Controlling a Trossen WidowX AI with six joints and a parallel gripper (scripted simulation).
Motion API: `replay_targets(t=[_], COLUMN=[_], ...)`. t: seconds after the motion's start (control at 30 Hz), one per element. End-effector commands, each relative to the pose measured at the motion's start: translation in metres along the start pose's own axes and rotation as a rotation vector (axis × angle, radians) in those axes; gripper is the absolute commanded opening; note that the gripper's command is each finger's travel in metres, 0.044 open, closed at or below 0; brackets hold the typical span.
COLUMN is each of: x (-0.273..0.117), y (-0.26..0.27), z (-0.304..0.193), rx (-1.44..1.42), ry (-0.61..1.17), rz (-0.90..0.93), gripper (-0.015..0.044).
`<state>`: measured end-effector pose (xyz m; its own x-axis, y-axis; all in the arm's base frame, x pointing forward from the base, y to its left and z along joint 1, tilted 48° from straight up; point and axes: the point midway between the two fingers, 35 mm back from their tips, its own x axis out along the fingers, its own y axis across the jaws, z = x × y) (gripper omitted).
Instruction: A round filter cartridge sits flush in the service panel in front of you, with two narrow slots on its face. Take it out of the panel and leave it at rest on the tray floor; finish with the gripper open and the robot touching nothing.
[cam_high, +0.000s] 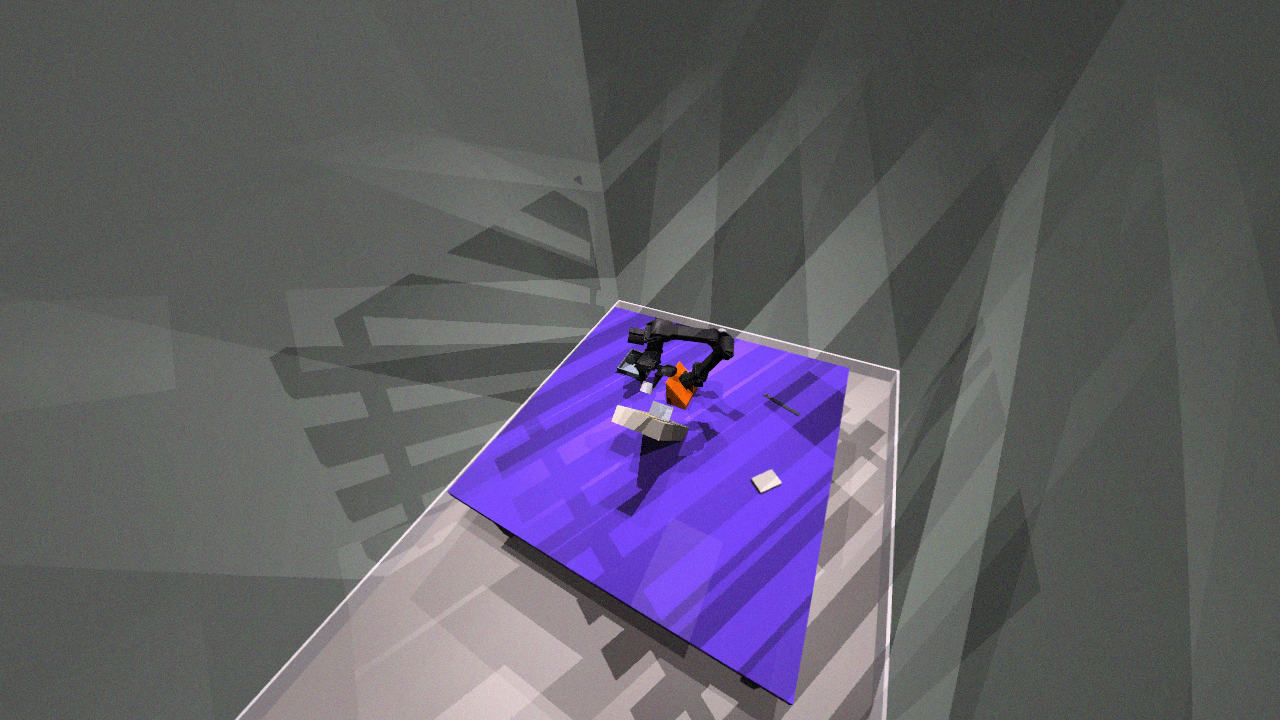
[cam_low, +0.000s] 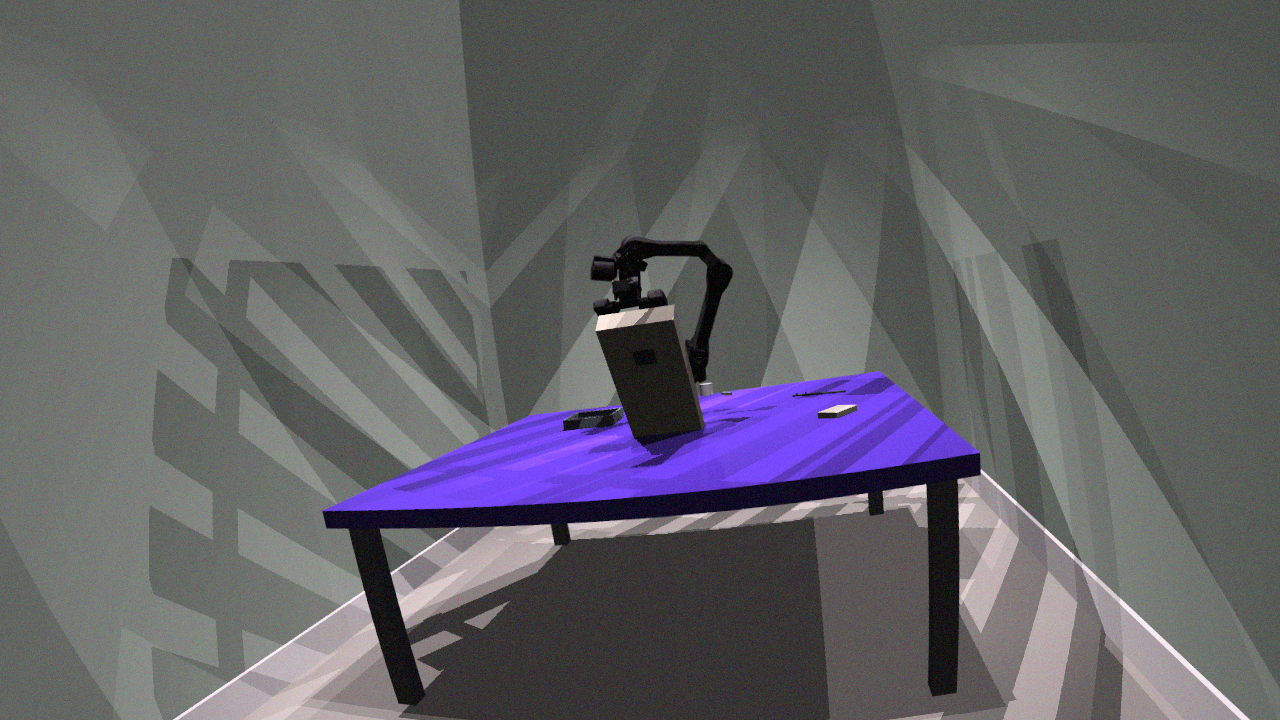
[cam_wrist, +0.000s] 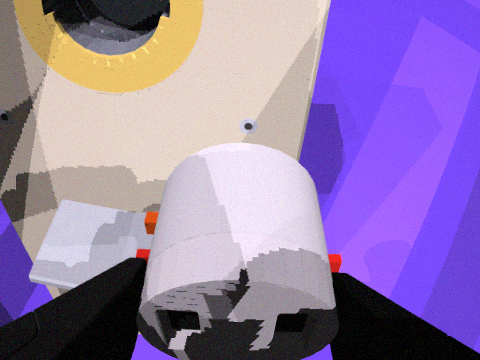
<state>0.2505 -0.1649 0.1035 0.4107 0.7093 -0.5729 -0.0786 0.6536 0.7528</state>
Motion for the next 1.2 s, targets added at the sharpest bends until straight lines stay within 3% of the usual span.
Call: replay_targets(t=[0.0, 0.23, 0.67, 1.17], x=[0.000, 0.002, -0.022, -0.057], y=[-0.017, -0.033, -0.111, -0.185], z=[0.002, -0.005, -0.045, -0.094], rx=[-0.025, 0.028, 0.464, 0.947], ry=[-0.004, 0.015, 0.059, -0.014], rz=[-0.009, -0.026, -0.282, -0.581], gripper=[0.0000, 0.0000, 0.0000, 0.0000])
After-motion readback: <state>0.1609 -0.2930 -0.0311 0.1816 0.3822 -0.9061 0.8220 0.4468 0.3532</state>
